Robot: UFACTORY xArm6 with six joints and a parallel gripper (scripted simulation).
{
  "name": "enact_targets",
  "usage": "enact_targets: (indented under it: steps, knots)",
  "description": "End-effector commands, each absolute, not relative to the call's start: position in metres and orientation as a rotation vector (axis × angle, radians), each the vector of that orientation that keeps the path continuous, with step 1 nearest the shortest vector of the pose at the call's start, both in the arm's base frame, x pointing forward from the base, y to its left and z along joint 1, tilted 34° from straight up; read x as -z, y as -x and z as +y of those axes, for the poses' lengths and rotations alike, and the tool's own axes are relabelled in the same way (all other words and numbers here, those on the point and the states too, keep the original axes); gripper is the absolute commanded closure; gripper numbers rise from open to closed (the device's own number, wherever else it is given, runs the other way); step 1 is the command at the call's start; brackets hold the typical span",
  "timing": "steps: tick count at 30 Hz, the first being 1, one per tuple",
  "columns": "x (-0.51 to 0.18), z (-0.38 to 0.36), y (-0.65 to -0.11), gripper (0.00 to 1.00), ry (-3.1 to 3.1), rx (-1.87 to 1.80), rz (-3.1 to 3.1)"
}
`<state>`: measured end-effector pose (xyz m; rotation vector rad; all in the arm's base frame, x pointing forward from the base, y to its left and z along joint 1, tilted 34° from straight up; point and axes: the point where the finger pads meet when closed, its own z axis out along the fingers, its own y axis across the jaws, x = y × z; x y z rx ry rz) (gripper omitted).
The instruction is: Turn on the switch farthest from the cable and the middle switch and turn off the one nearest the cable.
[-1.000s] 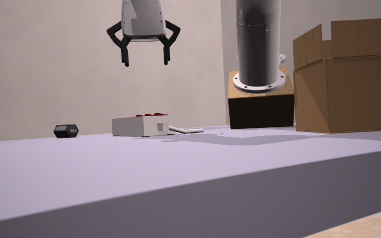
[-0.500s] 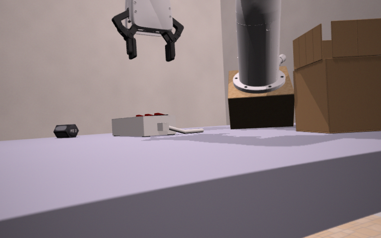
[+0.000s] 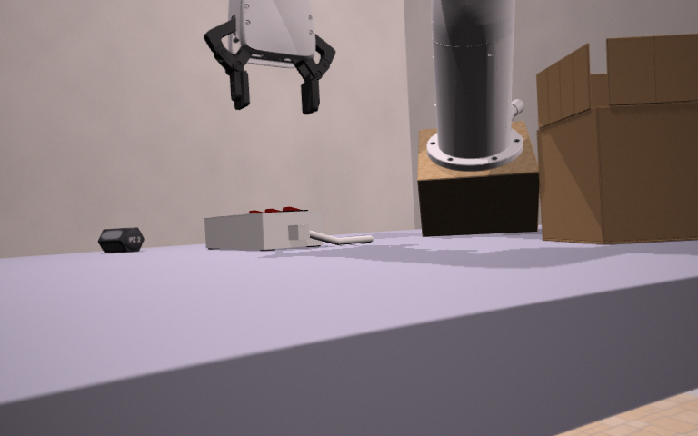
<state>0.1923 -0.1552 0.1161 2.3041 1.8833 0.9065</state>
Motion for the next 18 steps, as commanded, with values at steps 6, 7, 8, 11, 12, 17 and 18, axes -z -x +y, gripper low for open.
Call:
enact_targets:
  steps: [6,7,8,11,12,17,18]
  knots:
    - [-0.068,-0.148,-0.232,0.0,-2.251,-0.899,1.929]
    - [-0.067,-0.148,-0.232,0.0,-2.251,-0.897,1.93]
    - [-0.067,-0.148,-0.232,1.0,-2.251,-0.897,1.93]
    - [-0.067,-0.148,-0.232,1.0,-2.251,-0.897,1.93]
    - [-0.067,-0.148,-0.232,1.0,-2.251,-0.897,1.93]
    - [-0.067,-0.148,-0.232,1.0,-2.251,-0.897,1.93]
    - [-0.067,-0.148,-0.232,1.0,-2.251,-0.897,1.93]
